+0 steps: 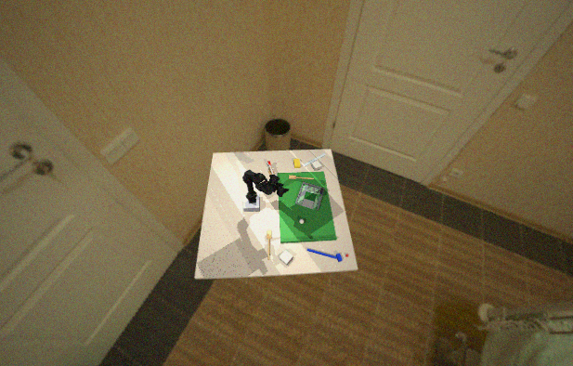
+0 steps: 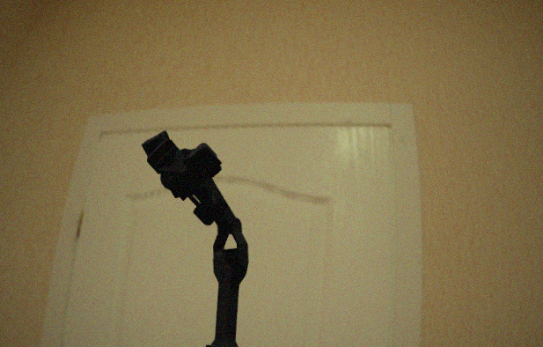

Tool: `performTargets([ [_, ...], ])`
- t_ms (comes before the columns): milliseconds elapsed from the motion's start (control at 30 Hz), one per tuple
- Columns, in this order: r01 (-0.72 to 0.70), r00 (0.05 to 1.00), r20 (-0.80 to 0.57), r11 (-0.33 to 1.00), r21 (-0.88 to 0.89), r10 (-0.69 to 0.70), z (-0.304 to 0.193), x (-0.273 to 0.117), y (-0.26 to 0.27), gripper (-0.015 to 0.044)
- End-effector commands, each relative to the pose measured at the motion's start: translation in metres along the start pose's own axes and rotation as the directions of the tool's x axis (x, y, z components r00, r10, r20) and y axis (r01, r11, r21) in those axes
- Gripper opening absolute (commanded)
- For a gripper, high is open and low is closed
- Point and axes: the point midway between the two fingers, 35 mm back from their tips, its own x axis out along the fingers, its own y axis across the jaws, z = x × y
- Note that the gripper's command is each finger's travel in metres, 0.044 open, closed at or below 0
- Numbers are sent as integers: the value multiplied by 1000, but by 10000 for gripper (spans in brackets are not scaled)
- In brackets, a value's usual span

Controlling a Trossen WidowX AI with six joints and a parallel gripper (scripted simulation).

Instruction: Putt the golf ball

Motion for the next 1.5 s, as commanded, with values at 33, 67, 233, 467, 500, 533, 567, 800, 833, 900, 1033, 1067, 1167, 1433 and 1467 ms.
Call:
performTargets([
  [33, -27, 1000, -3, 1000, -1, 27, -2, 9, 3, 440],
  [67, -61, 998, -6, 998, -4, 61, -4, 21, 8, 440],
  [233, -266, 963, -44, 963, -34, 265, -13, 92, 50, 440],
  [467, -529, 846, -144, 841, -109, 514, -22, 175, 144, 440],
  [500, -563, 824, -163, 817, -122, 543, -24, 184, 161, 440],
  [533, -596, 800, -183, 792, -136, 571, -25, 192, 177, 440],
  [567, -627, 776, -204, 765, -150, 596, -27, 200, 194, 440],
  [800, -804, 595, -379, 538, -254, 709, -50, 226, 321, 440],
  [833, -822, 569, -407, 501, -269, 715, -55, 226, 339, 440],
  [900, -855, 519, -464, 425, -299, 718, -66, 223, 374, 440],
  [1033, -895, 438, -568, 277, -350, 697, -90, 209, 434, 440],
  [1067, -900, 423, -590, 244, -361, 688, -96, 204, 446, 440],
  [1167, -906, 405, -619, 200, -374, 674, -105, 197, 462, 440],
  [1433, -906, 404, -619, 200, -374, 674, -120, 203, 473, 440],
  [1467, -906, 404, -619, 200, -374, 674, -122, 204, 475, 440],
])
